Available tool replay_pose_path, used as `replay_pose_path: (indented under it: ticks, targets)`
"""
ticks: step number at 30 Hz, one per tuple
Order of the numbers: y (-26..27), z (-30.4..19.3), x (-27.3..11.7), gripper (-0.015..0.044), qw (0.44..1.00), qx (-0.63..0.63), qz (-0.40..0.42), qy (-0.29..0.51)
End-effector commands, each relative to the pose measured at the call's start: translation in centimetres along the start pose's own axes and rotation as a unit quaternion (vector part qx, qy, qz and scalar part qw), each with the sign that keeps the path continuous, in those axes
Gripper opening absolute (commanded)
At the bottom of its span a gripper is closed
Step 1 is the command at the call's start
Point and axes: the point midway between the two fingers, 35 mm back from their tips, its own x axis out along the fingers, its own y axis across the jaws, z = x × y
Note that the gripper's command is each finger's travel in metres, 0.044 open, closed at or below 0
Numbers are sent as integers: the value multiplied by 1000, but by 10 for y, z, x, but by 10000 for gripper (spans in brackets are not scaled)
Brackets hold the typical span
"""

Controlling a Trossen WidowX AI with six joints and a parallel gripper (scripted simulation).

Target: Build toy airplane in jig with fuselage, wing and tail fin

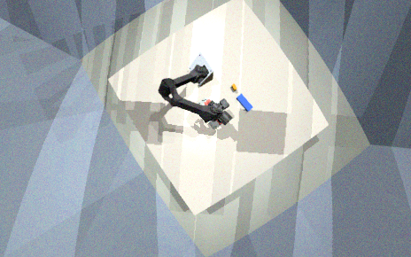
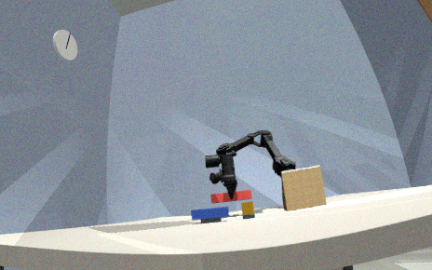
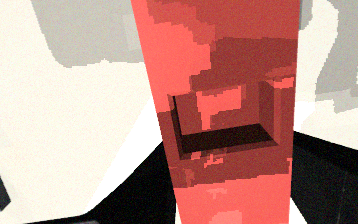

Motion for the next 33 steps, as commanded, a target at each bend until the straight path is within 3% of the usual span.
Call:
replay_pose_path:
  ticks: [1, 6, 14, 33]
  targets:
    - [-9, -4, 4, 0, 1000, -7, -5, -1]
    - [-17, -7, 8, 0, 1000, -10, -8, 0]
    - [-17, -7, 8, 197, 1000, -10, -8, 0]
    - [-17, -6, 21, 197, 1000, -10, -8, 0]
